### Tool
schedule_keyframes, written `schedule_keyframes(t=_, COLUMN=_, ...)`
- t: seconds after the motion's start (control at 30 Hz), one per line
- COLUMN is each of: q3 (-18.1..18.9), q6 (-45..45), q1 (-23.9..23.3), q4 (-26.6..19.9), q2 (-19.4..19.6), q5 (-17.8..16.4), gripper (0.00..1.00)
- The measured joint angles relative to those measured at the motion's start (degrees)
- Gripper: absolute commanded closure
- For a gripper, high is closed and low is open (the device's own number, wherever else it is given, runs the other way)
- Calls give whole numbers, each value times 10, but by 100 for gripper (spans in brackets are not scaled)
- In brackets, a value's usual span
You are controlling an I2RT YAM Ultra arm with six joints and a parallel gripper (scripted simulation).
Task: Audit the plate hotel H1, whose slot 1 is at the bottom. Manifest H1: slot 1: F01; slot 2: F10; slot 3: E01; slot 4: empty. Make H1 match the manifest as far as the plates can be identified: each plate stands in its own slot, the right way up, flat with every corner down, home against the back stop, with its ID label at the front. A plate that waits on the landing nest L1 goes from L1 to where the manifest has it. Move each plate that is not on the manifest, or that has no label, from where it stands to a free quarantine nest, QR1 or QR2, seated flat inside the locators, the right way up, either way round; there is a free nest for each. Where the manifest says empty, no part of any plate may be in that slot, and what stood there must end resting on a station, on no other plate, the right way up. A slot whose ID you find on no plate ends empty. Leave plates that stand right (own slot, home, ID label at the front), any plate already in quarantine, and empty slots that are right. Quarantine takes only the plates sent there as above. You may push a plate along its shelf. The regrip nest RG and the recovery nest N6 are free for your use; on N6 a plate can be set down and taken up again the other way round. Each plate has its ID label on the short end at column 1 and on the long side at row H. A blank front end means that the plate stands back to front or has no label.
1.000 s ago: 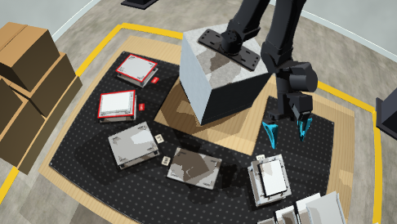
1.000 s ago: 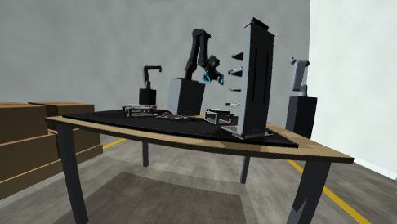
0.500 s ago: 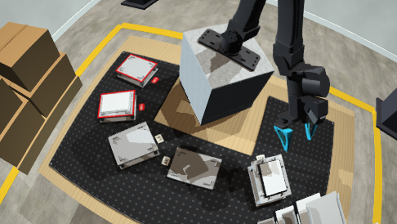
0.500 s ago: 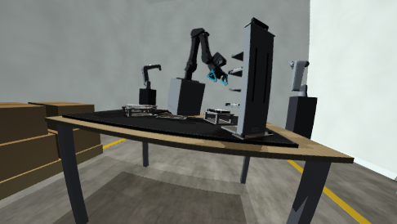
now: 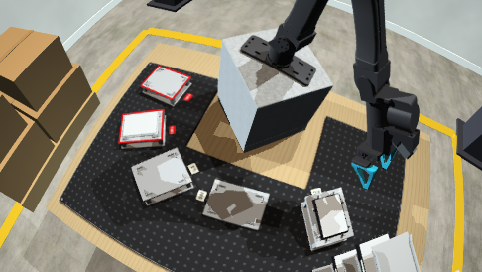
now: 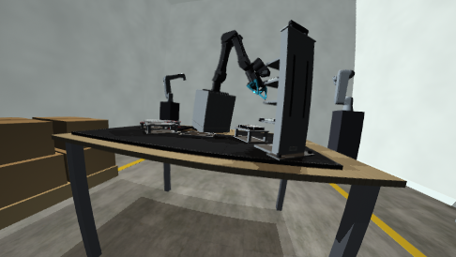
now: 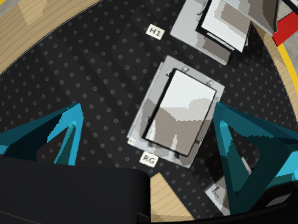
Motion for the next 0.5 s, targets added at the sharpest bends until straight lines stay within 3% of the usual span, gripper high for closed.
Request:
schedule_keyframes(t=0.27, q3=68, q6=-61, q1=10, q4=-80, q2=30, q5=-21, gripper=0)
schedule_keyframes(t=0.5, q3=157, q6=-121, q1=23, q4=-164, q2=72, q5=-38, gripper=0)
